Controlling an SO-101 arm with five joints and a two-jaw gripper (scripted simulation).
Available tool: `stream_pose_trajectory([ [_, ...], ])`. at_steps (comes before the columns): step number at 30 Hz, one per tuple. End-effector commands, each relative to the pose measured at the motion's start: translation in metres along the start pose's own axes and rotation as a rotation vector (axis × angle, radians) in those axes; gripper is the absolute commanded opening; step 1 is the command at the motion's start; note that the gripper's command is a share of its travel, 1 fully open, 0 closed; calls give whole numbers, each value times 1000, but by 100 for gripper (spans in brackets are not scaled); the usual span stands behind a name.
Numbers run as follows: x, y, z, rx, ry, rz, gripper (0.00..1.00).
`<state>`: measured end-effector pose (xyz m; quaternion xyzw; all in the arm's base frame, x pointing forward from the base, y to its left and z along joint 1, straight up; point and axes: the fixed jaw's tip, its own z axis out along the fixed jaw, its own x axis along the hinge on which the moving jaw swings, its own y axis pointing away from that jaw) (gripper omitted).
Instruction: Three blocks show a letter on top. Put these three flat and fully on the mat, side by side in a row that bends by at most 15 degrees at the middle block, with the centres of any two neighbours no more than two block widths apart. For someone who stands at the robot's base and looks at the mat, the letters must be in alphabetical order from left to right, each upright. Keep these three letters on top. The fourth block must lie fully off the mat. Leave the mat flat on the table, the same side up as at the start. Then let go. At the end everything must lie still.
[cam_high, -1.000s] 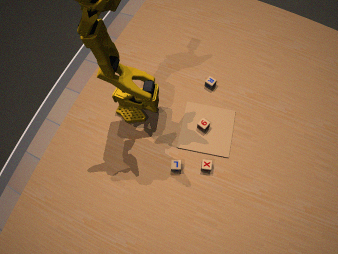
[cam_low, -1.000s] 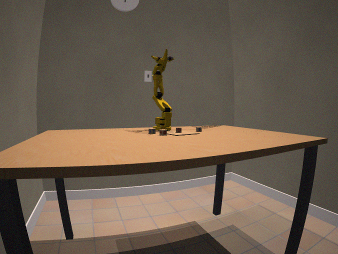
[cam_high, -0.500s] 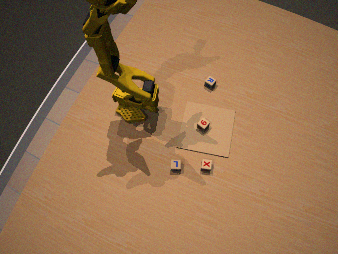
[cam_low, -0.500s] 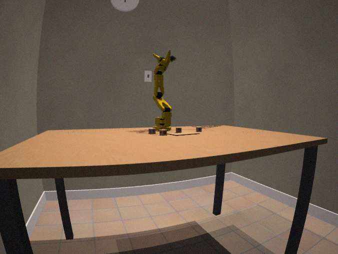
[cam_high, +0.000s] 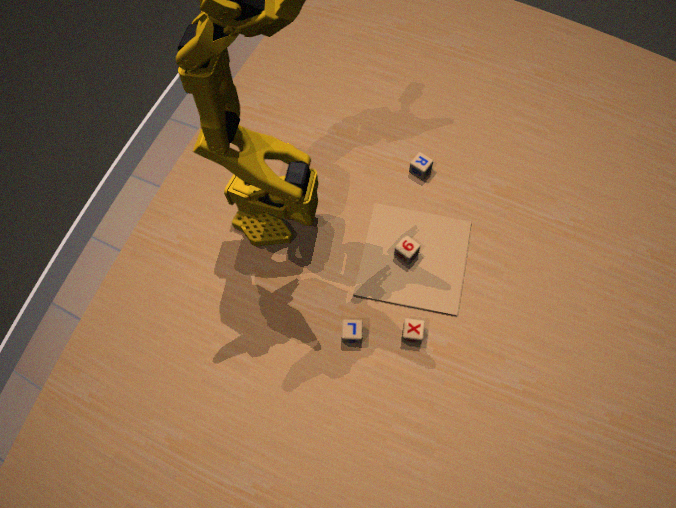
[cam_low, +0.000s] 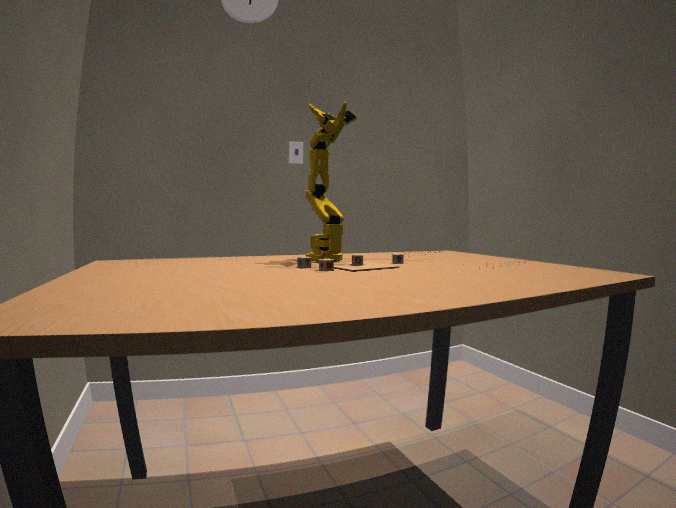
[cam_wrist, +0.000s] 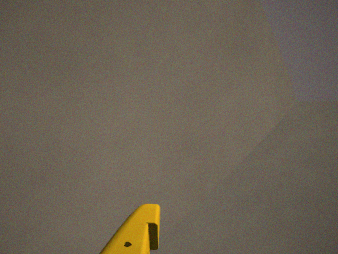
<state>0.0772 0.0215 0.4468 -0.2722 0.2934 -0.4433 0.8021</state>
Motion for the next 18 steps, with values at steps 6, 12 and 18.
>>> stream_pose_trajectory([
  [6, 5, 12, 5, -53, 29, 29, 100],
  [12, 11, 26, 6, -114, 62, 66, 100],
  [18, 18, 42, 7, -187, 108, 112, 100],
])
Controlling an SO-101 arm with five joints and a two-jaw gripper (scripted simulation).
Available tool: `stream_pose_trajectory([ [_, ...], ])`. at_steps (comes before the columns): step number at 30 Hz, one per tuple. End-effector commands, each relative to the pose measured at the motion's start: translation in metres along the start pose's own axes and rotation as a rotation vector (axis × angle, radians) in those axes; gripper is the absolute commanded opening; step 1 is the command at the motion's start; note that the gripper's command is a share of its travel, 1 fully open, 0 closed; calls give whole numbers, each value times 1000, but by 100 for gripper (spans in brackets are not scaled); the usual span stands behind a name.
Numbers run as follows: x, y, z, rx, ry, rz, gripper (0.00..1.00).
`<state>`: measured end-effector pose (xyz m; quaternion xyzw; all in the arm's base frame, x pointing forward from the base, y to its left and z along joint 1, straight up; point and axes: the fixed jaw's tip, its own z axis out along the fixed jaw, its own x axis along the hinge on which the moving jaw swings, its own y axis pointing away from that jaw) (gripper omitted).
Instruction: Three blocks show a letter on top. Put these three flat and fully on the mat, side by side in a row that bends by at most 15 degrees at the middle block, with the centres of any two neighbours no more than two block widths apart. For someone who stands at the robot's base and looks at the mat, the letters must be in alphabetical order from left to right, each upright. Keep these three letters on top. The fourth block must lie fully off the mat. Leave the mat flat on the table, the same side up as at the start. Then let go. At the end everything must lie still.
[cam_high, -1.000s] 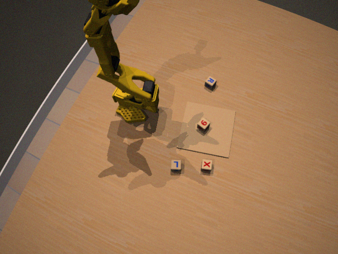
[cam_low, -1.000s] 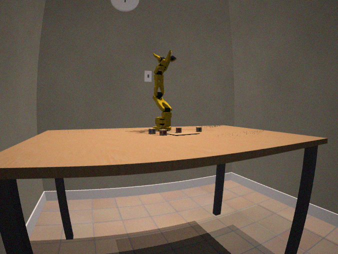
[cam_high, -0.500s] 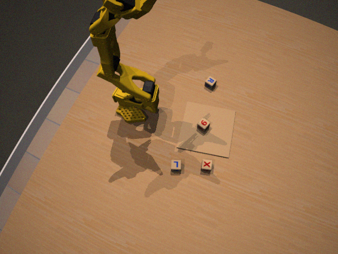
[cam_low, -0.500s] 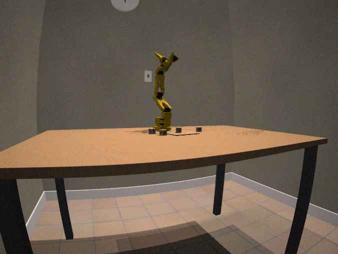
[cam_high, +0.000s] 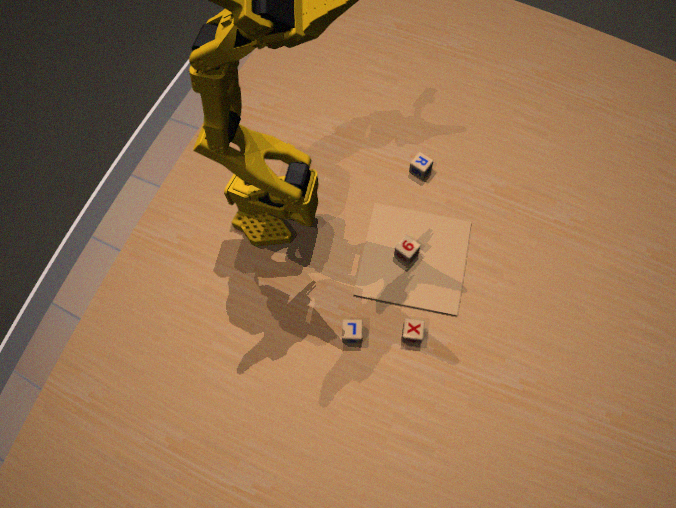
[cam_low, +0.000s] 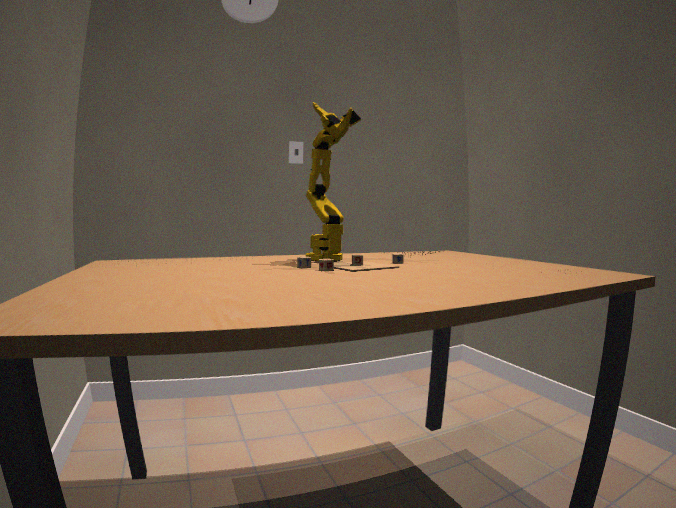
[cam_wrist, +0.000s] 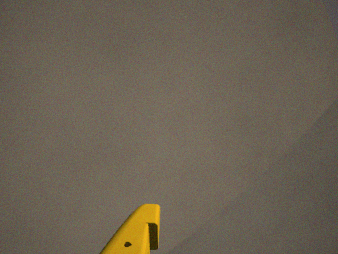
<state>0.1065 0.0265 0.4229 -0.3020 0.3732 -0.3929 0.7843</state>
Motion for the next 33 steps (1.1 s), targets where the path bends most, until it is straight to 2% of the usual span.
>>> stream_pose_trajectory([
  [1, 4, 7, 3, -31, 24, 23, 100],
  [7, 5, 9, 4, -39, 30, 29, 100],
  [15, 19, 32, 7, -144, 108, 102, 100],
  [24, 22, 37, 8, -166, 126, 118, 100],
  [33, 36, 61, 7, -269, 224, 198, 100],
])
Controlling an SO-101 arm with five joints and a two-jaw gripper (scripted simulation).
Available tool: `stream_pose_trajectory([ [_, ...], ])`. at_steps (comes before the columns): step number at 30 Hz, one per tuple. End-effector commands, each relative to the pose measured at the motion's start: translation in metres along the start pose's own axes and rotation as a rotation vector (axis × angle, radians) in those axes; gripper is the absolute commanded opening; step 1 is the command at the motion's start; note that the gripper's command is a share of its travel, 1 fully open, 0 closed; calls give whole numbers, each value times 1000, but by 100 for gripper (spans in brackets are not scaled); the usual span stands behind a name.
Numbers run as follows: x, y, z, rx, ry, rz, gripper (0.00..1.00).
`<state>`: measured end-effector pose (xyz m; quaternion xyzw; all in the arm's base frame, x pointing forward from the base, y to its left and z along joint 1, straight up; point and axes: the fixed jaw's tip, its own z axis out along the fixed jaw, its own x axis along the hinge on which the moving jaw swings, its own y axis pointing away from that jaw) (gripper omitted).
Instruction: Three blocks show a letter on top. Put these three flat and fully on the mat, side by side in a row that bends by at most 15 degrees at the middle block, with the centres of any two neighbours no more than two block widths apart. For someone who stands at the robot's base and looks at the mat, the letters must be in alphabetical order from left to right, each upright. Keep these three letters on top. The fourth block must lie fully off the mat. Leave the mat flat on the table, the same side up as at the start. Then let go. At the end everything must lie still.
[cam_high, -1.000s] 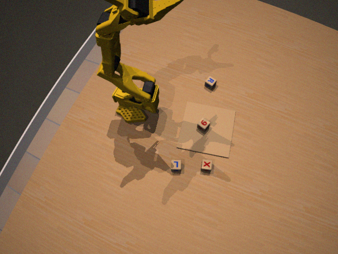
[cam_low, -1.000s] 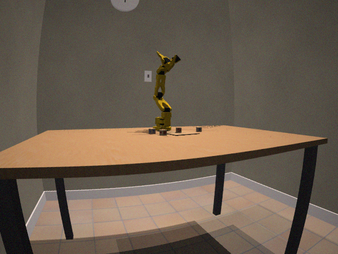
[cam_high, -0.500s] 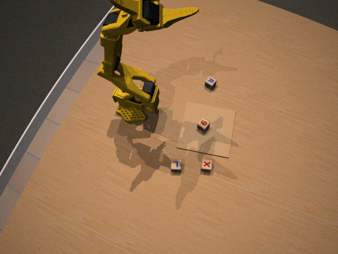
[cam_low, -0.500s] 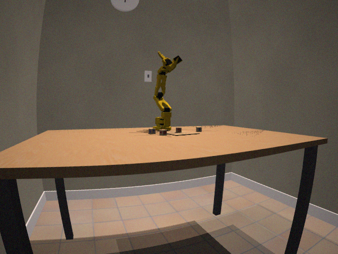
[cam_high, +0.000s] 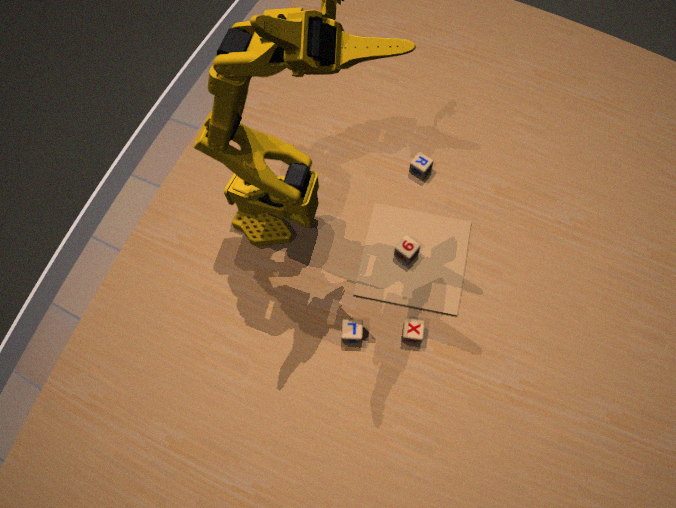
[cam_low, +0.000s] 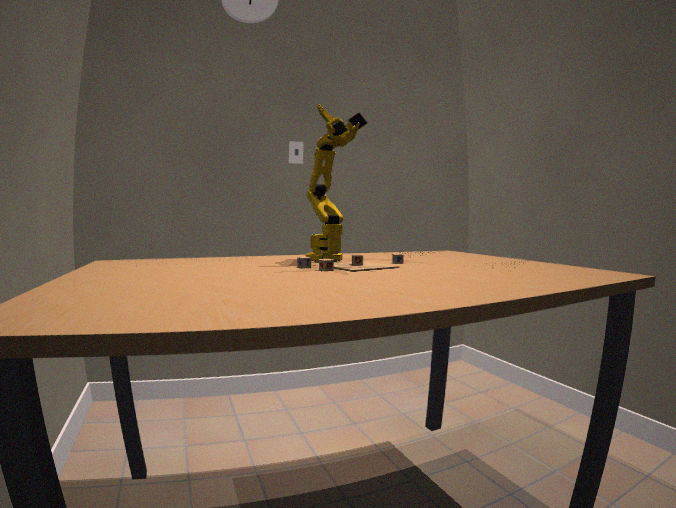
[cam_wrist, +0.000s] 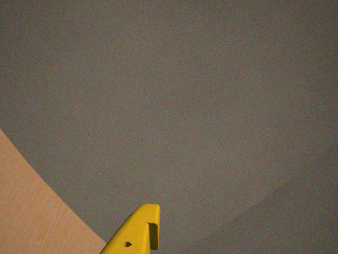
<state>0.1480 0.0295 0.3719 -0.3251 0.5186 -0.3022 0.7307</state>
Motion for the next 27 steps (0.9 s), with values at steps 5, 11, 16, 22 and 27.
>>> stream_pose_trajectory([
  [5, 6, 5, 2, -24, 32, 34, 100],
  [11, 12, 12, 5, -59, 69, 64, 100],
  [16, 24, 25, 7, -117, 137, 118, 100],
  [22, 27, 28, 8, -129, 152, 130, 100],
  [27, 31, 33, 8, -149, 179, 151, 100],
])
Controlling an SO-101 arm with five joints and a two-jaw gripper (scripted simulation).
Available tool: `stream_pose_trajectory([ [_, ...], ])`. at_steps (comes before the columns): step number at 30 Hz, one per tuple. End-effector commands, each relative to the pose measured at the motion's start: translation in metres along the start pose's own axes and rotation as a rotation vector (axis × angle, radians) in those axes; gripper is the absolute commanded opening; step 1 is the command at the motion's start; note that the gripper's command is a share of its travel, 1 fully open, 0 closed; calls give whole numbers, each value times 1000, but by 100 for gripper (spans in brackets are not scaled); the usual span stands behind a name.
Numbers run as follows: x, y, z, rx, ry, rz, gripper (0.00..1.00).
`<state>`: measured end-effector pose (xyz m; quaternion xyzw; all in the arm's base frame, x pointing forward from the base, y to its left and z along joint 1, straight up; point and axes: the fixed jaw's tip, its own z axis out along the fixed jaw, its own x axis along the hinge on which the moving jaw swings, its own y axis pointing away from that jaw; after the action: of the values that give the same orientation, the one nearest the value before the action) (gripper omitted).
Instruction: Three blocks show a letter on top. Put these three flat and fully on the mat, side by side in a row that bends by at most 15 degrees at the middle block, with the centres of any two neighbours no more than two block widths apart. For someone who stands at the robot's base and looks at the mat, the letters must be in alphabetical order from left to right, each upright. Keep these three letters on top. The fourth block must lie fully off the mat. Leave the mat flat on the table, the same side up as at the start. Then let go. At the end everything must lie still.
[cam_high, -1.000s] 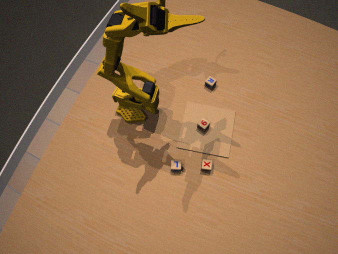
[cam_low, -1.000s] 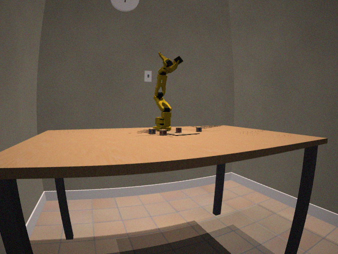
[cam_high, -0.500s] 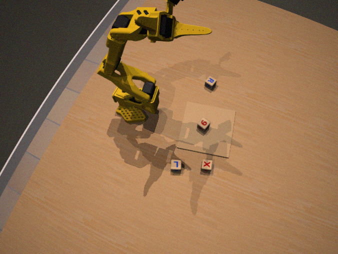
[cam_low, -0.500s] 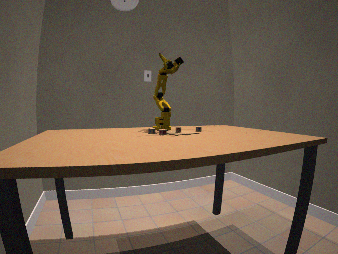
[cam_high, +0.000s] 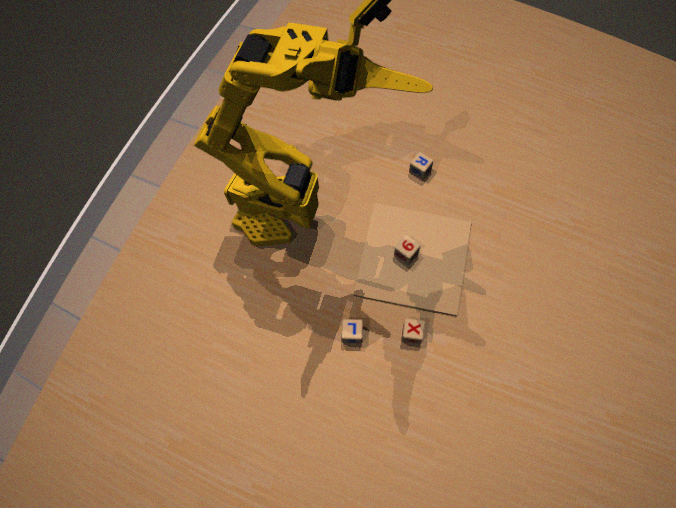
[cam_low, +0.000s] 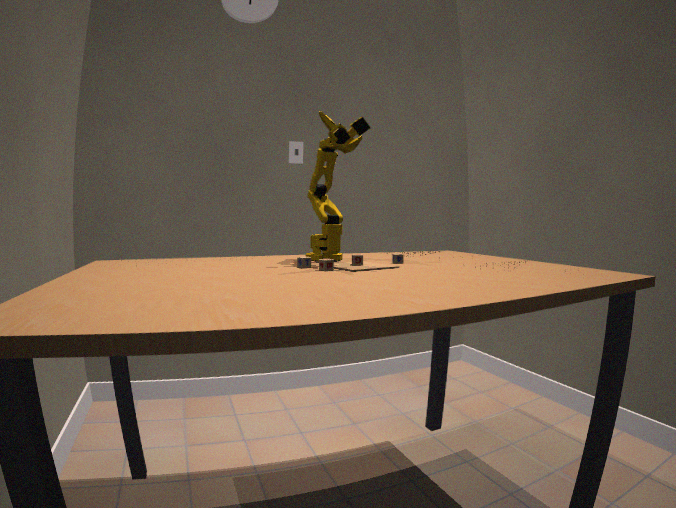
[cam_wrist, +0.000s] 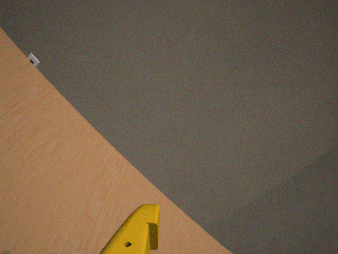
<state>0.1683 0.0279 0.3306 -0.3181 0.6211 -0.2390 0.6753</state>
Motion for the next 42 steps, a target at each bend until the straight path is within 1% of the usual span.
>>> stream_pose_trajectory([
  [1, 3, 1, 1, -7, 20, 29, 100],
  [7, 18, 13, 5, -63, 102, 93, 100],
  [14, 20, 15, 6, -70, 113, 100, 100],
  [16, 22, 17, 6, -79, 126, 111, 100],
  [24, 42, 32, 9, -144, 240, 196, 100],
  [32, 44, 34, 9, -152, 257, 208, 100],
  [34, 48, 37, 10, -163, 279, 224, 100],
  [39, 62, 48, 9, -201, 364, 285, 100],
  [42, 66, 52, 9, -213, 393, 305, 100],
])
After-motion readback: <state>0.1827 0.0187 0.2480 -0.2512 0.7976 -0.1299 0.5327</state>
